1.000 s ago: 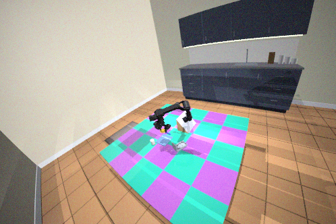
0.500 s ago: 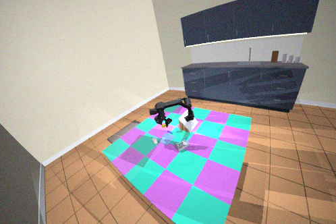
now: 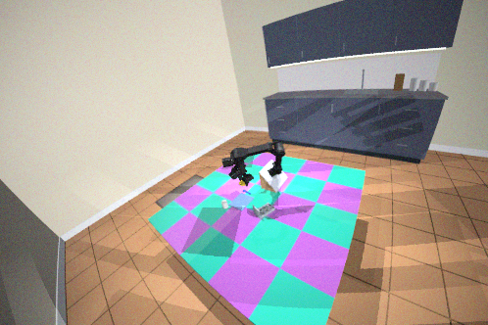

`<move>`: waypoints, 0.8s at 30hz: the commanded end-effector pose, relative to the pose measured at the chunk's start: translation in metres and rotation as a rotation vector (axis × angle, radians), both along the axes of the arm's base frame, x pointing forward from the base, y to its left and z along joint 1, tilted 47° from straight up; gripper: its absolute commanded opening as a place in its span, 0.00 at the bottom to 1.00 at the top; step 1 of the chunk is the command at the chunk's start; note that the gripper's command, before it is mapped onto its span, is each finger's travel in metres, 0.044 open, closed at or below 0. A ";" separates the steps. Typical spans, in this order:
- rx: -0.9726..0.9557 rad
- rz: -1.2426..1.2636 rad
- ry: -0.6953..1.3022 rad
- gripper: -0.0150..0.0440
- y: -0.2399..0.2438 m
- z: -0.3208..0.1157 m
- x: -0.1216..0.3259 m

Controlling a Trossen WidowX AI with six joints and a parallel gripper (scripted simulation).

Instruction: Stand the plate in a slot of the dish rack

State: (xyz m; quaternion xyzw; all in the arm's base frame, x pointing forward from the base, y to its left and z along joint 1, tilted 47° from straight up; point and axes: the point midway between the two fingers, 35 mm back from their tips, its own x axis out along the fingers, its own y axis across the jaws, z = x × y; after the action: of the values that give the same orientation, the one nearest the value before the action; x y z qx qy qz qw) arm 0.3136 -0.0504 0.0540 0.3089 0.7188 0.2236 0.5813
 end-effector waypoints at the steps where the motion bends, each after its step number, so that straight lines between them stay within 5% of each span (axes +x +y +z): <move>1: -0.018 -0.099 0.088 0.25 0.010 0.016 -0.005; 24: -0.111 -0.670 0.633 0.25 0.071 0.086 -0.048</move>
State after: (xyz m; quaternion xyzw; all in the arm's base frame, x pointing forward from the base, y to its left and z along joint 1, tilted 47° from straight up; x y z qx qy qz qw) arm 0.2736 0.0126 0.1312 0.5235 0.7392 -0.0858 0.4149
